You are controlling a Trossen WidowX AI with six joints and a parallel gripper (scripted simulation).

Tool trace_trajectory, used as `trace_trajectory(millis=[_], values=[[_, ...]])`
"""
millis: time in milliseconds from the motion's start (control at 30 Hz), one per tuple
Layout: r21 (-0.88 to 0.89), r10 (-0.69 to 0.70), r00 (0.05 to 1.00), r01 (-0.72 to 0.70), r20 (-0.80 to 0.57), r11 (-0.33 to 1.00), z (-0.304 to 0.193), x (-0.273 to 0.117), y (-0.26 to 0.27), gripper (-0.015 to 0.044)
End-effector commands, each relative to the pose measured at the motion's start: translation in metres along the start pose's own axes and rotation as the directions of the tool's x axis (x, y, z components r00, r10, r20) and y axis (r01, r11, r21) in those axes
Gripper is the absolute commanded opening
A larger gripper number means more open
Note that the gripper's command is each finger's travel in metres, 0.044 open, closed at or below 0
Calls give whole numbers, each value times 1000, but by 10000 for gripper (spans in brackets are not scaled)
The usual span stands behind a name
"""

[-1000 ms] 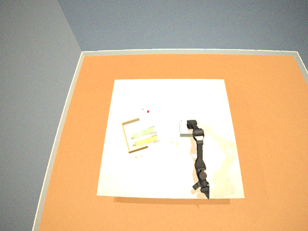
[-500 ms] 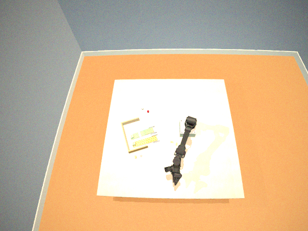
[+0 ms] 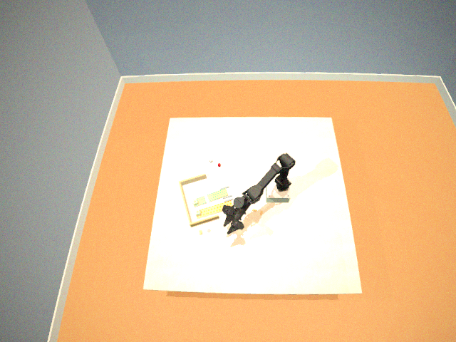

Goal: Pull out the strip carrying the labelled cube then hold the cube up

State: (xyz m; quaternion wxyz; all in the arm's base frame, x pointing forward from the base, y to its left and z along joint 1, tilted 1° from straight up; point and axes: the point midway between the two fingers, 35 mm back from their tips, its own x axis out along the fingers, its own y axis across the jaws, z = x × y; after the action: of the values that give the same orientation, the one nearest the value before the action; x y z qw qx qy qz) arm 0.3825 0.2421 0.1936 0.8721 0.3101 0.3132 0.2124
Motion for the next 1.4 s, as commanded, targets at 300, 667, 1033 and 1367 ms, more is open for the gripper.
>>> trace_trajectory(millis=[300, 667, 1033, 1367], values=[[-244, -423, 879, 469, 220, 849, 47, -131, -169, 400], [-319, -581, 770, 638, 263, 701, 35, -188, -224, 400], [-334, -600, 776, 627, 194, 704, 35, -178, -226, 321], [-423, -671, 689, 541, -274, 727, 14, -110, -242, 59]])
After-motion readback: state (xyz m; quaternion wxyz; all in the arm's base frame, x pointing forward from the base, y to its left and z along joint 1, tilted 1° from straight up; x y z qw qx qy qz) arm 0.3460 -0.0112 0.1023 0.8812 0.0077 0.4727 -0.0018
